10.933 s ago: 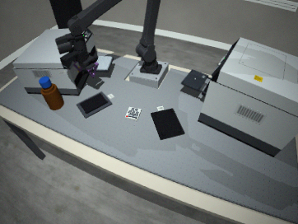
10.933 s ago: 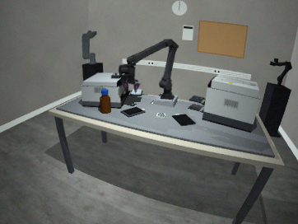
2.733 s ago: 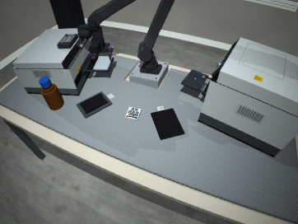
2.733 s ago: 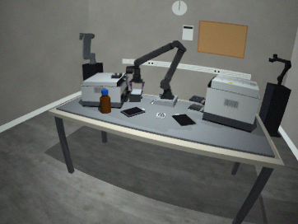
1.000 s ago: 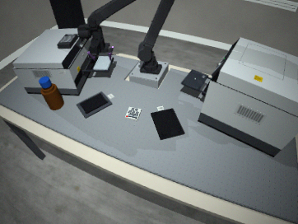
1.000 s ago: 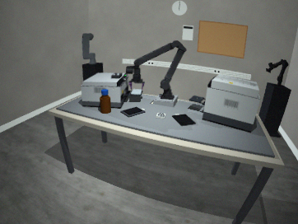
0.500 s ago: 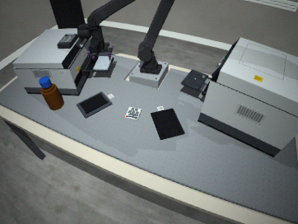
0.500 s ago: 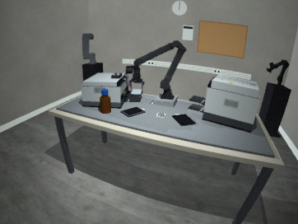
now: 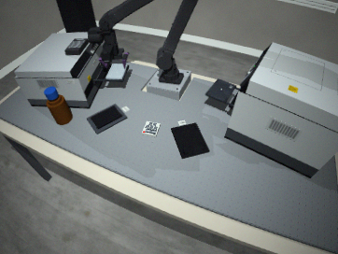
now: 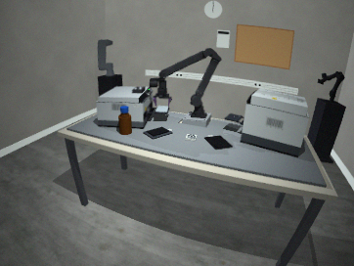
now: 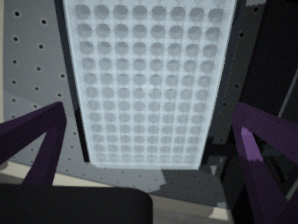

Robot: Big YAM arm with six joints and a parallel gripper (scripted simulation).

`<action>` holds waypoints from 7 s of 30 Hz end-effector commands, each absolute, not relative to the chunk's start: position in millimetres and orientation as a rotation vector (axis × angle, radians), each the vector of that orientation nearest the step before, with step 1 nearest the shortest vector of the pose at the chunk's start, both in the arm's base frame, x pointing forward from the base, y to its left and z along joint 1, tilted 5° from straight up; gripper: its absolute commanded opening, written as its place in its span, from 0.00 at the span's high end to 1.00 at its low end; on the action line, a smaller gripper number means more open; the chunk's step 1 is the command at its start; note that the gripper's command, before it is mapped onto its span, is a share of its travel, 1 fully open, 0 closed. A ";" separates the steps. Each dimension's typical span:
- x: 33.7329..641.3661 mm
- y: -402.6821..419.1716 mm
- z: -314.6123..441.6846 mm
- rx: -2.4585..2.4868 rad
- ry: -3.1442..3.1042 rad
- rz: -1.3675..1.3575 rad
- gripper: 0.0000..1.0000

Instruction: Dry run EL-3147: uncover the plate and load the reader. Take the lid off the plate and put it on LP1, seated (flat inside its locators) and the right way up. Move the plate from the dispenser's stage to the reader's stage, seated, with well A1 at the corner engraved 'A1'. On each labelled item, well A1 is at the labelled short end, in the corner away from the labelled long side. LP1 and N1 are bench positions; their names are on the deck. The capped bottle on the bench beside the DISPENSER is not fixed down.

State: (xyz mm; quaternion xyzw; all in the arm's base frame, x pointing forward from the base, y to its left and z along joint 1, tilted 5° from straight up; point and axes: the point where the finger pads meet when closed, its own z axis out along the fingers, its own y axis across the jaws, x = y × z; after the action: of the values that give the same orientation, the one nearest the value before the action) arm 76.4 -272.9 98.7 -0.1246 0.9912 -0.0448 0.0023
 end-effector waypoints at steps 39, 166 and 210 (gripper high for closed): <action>78.0 -275.2 84.3 -0.374 3.109 -0.142 0.00; 84.1 -291.5 113.8 -0.386 3.095 -0.231 0.14; 95.9 -274.8 111.0 -0.359 3.096 -0.152 0.14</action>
State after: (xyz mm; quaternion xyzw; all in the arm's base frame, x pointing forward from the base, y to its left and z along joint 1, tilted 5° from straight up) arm 79.1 -269.5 107.1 -0.1200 0.9918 -0.0425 0.0048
